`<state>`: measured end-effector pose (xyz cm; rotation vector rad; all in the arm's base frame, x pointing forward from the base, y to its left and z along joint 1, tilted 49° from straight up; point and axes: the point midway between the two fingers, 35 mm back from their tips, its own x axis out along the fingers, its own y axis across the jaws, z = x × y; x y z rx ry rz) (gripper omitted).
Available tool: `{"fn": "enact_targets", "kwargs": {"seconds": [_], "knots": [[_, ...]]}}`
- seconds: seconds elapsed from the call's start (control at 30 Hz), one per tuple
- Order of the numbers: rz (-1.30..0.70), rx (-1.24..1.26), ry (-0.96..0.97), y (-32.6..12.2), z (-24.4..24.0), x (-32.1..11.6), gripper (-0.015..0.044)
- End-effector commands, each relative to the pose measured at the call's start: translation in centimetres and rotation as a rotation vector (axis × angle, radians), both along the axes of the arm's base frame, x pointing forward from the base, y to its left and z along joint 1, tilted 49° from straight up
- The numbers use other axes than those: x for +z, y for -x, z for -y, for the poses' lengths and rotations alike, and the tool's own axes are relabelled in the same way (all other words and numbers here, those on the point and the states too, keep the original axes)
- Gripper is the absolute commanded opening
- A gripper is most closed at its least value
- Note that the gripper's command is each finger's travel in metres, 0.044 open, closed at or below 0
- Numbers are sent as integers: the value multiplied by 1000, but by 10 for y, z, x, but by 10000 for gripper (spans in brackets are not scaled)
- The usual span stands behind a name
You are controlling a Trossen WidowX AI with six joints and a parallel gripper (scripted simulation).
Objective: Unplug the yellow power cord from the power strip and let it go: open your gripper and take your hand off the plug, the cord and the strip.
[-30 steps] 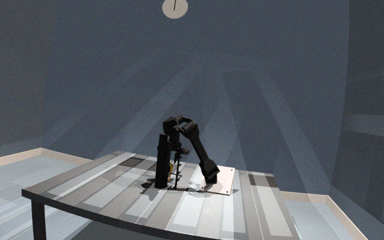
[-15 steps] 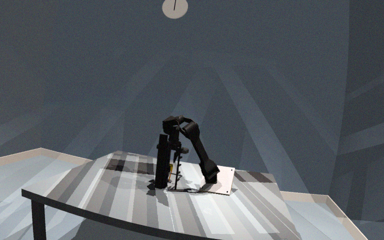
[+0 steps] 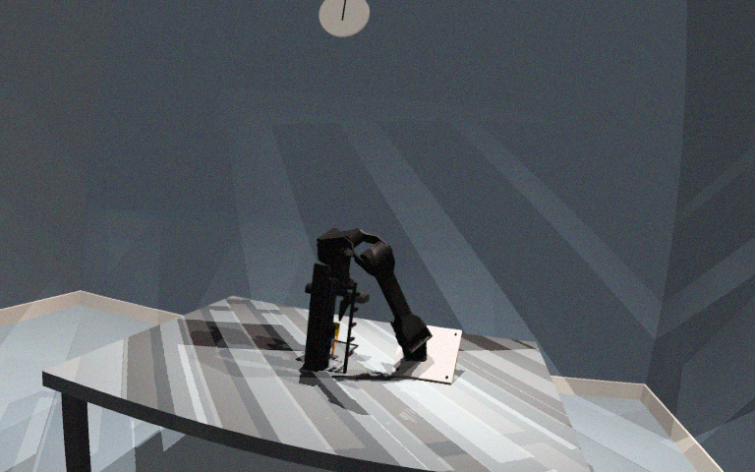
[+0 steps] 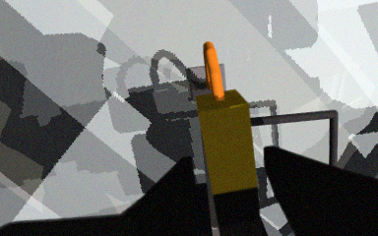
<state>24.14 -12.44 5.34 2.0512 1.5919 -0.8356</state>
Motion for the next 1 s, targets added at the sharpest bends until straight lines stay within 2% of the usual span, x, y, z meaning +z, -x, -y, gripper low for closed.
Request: {"fn": "enact_targets", "kwargs": {"seconds": [0.0, 0.43, 0.57, 0.83, 0.97], "knots": [[-8, -6, -9, 1, -3, 1, 160], [-8, -6, -9, -1, -12, -7, 160], [-3, 0, -4, -1, -9, -6, 55], [-3, 0, -4, -1, -9, -6, 2], [-3, 0, -4, -1, -9, -6, 0]]}}
